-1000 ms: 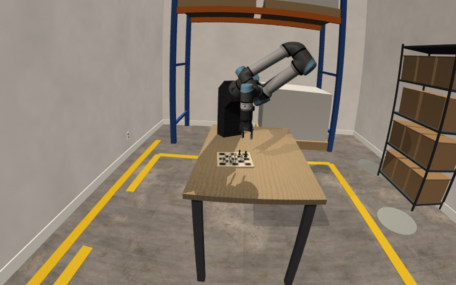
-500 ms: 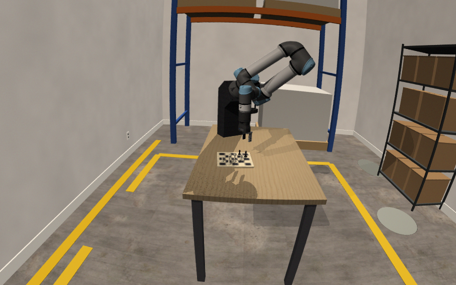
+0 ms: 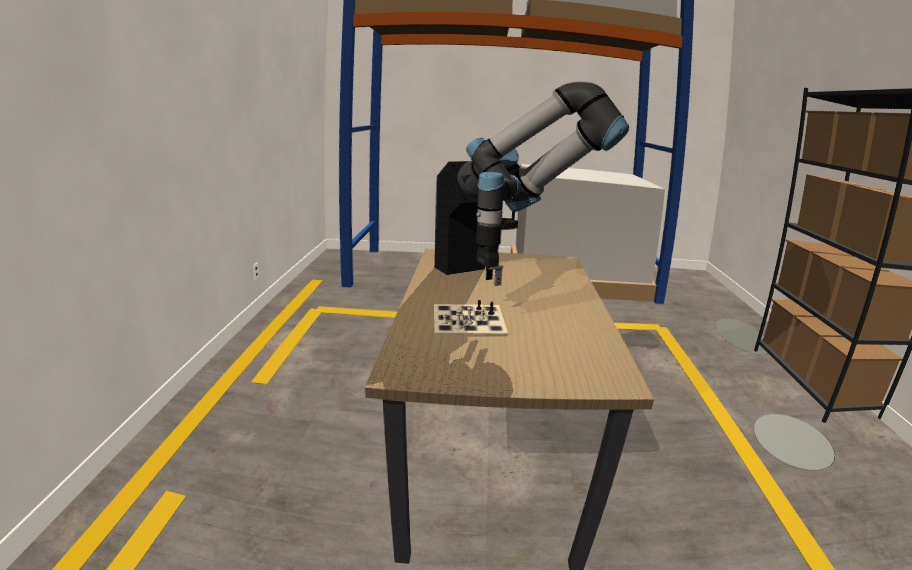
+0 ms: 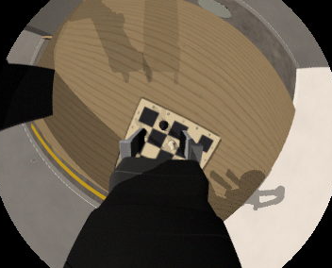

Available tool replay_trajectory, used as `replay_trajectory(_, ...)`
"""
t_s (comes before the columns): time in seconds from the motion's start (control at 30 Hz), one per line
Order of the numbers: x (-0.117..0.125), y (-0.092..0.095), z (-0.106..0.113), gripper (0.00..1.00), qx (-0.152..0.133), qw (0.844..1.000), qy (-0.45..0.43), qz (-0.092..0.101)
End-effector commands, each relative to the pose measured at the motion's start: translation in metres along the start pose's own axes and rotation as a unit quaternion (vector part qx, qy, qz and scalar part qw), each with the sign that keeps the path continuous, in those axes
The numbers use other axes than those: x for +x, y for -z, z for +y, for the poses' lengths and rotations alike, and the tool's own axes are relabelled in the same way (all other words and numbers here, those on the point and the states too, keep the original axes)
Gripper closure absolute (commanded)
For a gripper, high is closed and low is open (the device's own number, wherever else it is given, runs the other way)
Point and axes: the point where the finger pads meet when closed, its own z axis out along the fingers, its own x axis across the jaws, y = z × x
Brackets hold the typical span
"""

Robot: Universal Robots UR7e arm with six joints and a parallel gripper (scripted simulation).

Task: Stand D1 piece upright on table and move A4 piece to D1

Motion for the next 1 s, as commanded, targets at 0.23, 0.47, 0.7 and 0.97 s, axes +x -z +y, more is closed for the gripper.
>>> replay_trajectory(0.23,0.0003,-0.0003,0.0002,0.27,-0.001,1.0,-0.007,0.0)
replay_trajectory(0.47,0.0003,-0.0003,0.0002,0.27,-0.001,1.0,-0.007,0.0)
replay_trajectory(0.7,0.0003,-0.0003,0.0002,0.27,-0.001,1.0,-0.007,0.0)
replay_trajectory(0.97,0.0003,-0.0003,0.0002,0.27,-0.001,1.0,-0.007,0.0)
